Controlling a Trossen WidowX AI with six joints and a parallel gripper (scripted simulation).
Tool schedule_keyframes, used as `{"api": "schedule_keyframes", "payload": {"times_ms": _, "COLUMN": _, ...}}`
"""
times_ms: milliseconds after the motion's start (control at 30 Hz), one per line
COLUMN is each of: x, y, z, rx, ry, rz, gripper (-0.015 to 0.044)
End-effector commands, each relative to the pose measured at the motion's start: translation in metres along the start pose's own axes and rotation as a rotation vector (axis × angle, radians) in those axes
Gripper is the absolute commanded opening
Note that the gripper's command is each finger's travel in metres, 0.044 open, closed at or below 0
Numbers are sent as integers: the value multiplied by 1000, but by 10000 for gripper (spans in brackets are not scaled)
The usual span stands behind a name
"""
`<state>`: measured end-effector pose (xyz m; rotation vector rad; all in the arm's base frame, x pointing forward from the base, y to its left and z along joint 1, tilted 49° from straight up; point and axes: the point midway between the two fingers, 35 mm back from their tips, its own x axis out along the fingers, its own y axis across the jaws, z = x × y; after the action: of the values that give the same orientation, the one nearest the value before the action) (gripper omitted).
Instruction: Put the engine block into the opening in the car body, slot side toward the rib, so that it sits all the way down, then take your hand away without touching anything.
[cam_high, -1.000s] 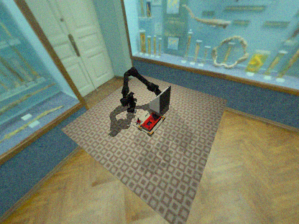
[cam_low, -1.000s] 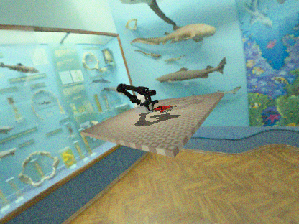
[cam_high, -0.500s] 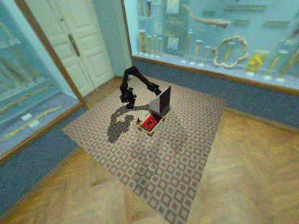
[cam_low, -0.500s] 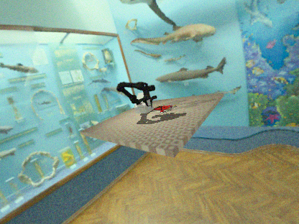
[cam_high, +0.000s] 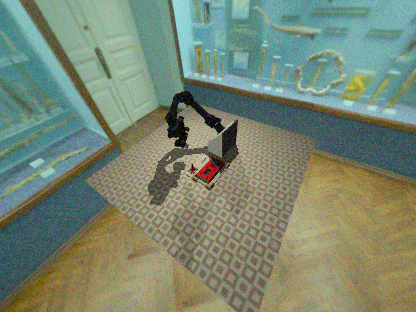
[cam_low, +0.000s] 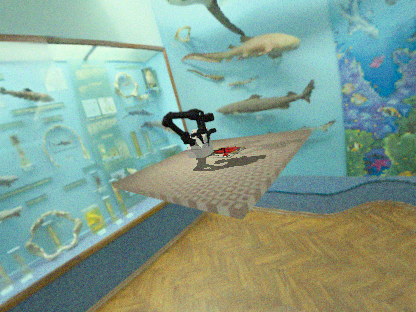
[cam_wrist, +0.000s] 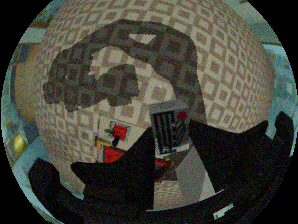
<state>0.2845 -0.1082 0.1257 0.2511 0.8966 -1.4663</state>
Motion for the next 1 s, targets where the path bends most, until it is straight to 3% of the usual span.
{"api": "schedule_keyframes", "payload": {"times_ms": 0, "x": 0, "y": 7, "z": -5, "rx": -30, "ry": 7, "rz": 4, "gripper": 0}}
{"api": "schedule_keyframes", "payload": {"times_ms": 967, "x": 23, "y": 72, "z": -68, "rx": -438, "ry": 11, "rz": 16, "gripper": 0}}
